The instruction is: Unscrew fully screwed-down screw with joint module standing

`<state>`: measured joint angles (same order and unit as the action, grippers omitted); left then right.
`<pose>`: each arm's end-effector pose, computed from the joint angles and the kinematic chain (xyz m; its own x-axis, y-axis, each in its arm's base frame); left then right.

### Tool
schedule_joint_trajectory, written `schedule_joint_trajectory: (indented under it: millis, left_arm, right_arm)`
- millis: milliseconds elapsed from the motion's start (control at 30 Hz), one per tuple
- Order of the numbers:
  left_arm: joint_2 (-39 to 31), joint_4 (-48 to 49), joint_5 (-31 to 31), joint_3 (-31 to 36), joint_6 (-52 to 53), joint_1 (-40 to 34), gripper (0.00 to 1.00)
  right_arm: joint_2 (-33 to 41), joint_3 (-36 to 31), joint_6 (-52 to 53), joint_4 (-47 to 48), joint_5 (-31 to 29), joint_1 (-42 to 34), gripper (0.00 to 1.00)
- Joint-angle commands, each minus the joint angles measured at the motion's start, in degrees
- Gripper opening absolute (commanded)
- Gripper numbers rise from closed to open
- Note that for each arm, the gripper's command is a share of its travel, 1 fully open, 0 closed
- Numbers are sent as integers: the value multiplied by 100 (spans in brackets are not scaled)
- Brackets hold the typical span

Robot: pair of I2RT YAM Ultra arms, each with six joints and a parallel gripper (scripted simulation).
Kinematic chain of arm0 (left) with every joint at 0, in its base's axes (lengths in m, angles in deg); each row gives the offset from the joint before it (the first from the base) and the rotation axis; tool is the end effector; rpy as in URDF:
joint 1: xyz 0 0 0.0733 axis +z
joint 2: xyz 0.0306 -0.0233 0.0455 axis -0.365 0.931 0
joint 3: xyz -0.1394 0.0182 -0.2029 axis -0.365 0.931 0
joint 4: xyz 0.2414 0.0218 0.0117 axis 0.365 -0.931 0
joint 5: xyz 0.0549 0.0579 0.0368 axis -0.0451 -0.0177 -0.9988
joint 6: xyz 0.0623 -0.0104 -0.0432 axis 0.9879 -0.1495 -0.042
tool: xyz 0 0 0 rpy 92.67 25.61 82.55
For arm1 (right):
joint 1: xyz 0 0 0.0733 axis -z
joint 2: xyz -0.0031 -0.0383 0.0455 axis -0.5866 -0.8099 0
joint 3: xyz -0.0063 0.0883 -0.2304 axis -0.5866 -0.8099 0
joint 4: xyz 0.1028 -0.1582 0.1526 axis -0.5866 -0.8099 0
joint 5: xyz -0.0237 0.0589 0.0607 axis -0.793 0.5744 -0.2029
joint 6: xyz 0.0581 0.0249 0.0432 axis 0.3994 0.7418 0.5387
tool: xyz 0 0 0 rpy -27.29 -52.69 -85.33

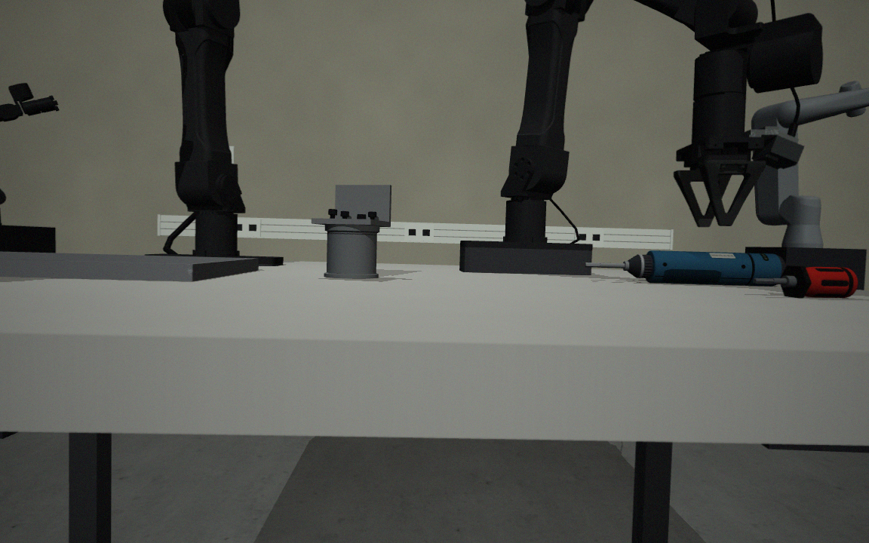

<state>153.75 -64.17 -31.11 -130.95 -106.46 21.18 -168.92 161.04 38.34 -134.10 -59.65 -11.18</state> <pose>0.1899 0.1777 0.1406 -0.1168 -0.9930 -0.0161 -0.9931 0.1166 0.0120 0.2985 -0.1402 0.3953 -0.7008 -0.0254 -0.7129 0.2451 0.9300 -0.2740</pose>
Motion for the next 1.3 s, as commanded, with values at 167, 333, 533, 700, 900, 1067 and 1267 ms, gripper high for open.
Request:
schedule_joint_trajectory:
  millis: [167,333,533,700,900,1067,1267]
  left_arm:
    - [-151,-96,170,61,-223,4,65]
    - [-157,-100,159,80,-243,-3,65]
    - [-161,-101,160,92,-257,-7,65]
    - [-161,-101,160,92,-247,-7,65]
    - [-161,-101,160,92,-247,-7,65]
    - [-161,-101,160,92,-247,-7,65]
    - [-161,-101,160,92,-247,-7,65]
  right_arm:
    - [21,19,0,30,0,0,100]
    - [21,19,0,30,0,0,100]
    - [21,19,0,30,0,0,100]
    - [20,22,0,49,0,0,93]
    - [21,19,-1,17,0,0,93]
    - [21,19,0,16,0,0,93]
    - [21,19,0,16,0,0,86]
